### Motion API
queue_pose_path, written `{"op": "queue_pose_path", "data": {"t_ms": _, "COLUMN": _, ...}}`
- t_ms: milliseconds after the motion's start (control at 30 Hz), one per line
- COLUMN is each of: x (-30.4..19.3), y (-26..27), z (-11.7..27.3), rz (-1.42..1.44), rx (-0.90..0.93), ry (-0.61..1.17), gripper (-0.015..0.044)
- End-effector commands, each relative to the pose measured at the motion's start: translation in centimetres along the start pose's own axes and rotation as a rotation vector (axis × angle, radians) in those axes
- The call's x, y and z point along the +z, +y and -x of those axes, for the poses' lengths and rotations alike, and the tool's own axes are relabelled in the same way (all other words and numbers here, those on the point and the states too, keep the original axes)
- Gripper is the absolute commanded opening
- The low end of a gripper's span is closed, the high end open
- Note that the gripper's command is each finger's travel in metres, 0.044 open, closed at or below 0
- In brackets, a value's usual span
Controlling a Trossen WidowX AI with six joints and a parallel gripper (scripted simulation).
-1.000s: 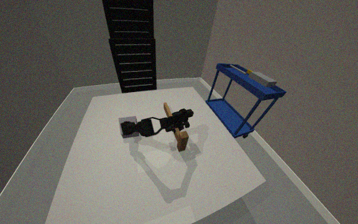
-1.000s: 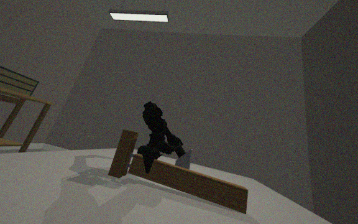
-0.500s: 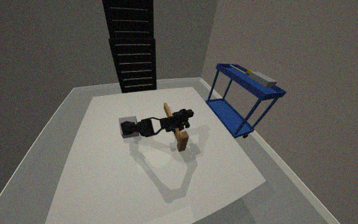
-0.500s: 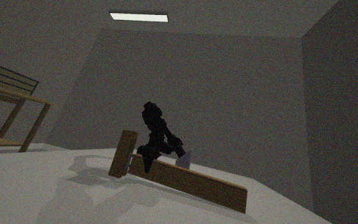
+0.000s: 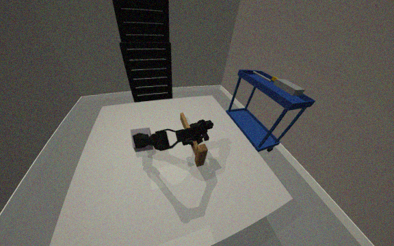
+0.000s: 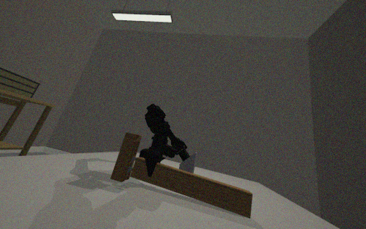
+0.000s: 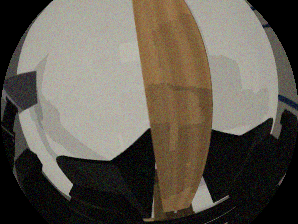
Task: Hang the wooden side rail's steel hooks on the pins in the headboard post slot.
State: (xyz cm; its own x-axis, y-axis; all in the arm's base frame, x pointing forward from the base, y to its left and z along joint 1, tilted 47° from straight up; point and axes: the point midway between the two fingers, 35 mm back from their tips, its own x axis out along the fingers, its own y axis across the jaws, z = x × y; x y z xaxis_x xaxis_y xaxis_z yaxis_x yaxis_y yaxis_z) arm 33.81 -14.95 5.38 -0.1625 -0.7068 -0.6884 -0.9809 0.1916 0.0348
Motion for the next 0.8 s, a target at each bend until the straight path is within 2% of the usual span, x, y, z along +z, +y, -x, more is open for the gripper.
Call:
{"op": "queue_pose_path", "data": {"t_ms": 0, "x": -0.38, "y": -0.18, "z": 0.56, "rz": -0.005, "rx": -0.018, "ry": 0.001, "gripper": 0.0000}}
{"op": "queue_pose_path", "data": {"t_ms": 767, "x": -0.63, "y": -0.06, "z": 0.44, "rz": -0.005, "rx": -0.018, "ry": 0.001, "gripper": 0.0000}}
